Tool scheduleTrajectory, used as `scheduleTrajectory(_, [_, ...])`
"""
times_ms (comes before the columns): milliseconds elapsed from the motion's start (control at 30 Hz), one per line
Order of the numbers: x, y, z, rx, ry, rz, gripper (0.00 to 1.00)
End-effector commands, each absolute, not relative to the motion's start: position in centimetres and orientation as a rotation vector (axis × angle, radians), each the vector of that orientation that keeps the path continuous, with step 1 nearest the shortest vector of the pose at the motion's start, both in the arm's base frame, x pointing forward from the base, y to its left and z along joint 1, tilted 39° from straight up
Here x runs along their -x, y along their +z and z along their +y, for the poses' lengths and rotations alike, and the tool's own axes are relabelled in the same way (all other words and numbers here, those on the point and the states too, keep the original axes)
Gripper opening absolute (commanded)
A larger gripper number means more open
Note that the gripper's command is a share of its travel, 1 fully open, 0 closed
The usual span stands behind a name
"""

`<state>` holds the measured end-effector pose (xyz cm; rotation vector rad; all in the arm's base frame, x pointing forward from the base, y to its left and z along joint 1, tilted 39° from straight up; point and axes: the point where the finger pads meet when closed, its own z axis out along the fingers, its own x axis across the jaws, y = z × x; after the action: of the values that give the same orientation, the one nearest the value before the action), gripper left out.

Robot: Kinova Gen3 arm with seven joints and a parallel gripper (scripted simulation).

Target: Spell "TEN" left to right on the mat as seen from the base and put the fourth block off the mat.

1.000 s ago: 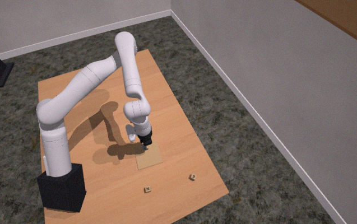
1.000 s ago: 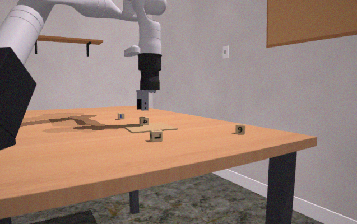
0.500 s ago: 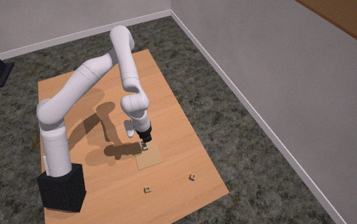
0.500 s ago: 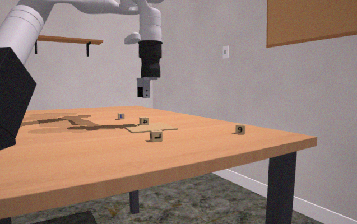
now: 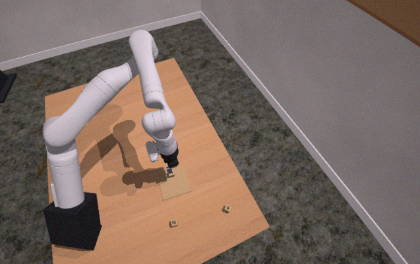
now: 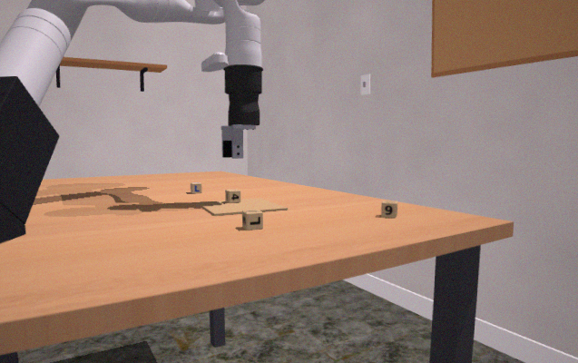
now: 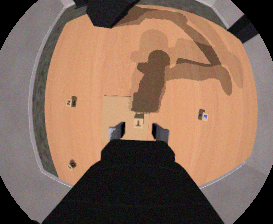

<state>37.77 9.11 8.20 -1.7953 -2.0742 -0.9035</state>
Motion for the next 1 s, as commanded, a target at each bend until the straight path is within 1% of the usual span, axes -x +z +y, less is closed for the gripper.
scheduleTrajectory(0, [-37.81, 8.25, 9.07, 1.797, -0.905, -2.074, 1.00])
scheduleTrajectory(967, [-37.82, 7.86, 8.59, 1.887, -0.871, -1.964, 1.00])
